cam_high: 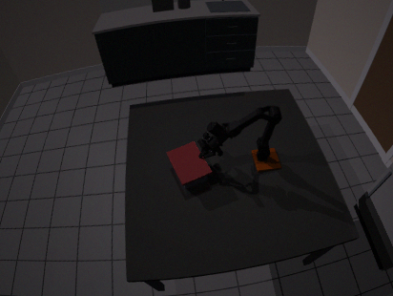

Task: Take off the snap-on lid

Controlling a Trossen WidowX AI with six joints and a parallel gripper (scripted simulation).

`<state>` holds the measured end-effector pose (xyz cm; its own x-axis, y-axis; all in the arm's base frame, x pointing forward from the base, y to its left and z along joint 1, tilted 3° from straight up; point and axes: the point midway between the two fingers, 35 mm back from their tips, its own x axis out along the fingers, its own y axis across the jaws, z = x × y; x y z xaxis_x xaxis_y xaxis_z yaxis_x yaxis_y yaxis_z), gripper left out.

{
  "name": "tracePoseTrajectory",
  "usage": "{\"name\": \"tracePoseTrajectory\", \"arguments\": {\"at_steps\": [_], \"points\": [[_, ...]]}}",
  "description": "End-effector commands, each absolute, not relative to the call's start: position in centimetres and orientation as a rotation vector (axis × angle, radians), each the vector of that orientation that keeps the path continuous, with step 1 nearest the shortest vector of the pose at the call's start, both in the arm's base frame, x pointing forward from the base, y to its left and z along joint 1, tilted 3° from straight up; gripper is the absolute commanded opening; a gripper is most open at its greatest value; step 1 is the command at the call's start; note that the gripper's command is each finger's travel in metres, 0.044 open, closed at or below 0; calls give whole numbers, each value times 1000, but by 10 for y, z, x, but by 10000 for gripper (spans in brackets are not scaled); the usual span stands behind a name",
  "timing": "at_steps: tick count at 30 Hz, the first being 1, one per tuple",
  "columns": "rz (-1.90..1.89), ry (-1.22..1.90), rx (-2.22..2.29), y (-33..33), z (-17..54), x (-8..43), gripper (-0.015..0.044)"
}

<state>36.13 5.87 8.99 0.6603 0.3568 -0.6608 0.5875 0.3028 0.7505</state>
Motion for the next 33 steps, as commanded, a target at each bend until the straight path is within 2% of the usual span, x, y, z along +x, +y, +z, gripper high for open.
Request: {"name": "tracePoseTrajectory", "arguments": {"at_steps": [1, 33], "points": [[-180, 895, 1303, 59, 94, 361, 0], [-180, 895, 1303, 59, 101, 361, 0]]}}
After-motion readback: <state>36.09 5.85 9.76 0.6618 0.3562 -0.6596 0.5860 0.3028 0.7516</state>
